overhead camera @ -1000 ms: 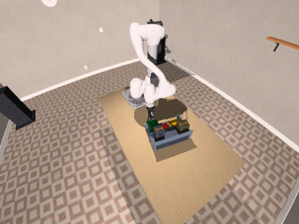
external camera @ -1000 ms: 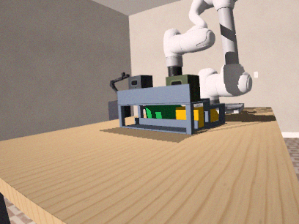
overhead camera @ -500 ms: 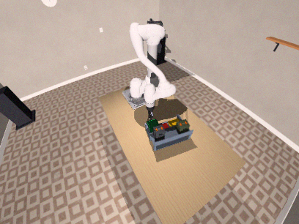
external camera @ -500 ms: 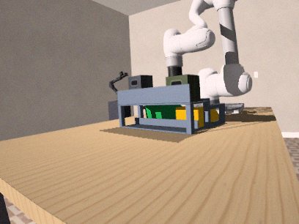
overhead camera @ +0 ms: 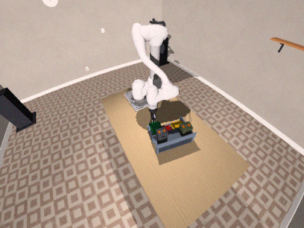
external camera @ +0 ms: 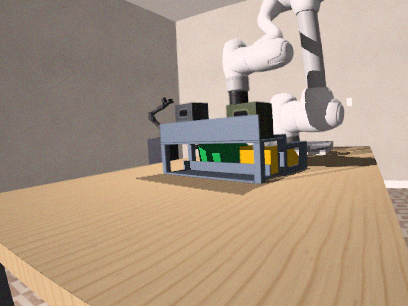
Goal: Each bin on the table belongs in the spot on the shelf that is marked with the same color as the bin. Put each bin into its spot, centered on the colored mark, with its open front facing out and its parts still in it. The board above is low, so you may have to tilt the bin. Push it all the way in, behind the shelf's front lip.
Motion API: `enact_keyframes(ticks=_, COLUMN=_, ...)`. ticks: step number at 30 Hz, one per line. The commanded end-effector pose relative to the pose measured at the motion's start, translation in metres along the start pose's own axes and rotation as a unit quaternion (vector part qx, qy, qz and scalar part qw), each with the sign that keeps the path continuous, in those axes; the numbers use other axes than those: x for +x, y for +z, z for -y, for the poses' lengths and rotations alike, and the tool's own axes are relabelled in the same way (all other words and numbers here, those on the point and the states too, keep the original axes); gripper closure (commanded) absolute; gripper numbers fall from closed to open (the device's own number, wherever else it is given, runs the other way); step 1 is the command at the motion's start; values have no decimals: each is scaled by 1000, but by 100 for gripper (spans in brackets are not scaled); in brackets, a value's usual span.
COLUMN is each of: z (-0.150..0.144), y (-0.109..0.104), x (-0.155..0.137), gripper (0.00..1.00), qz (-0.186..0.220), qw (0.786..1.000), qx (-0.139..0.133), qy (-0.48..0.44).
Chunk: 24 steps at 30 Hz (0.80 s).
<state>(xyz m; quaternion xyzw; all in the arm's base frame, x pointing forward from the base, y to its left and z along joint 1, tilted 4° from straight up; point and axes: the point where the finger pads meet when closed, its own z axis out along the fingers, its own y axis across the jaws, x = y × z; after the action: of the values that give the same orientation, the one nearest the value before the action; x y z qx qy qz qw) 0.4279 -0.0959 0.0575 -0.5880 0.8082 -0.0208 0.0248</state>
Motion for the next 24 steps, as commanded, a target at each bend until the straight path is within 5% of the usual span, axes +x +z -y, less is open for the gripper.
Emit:
enact_keyframes(ticks=1, z=3, y=-1, x=-1, gripper=90, qz=1, qw=1000, qx=1, qy=0)
enact_keyframes(ticks=24, z=12, y=-1, x=-1, gripper=90, qz=1, qw=1000, qx=1, qy=0)
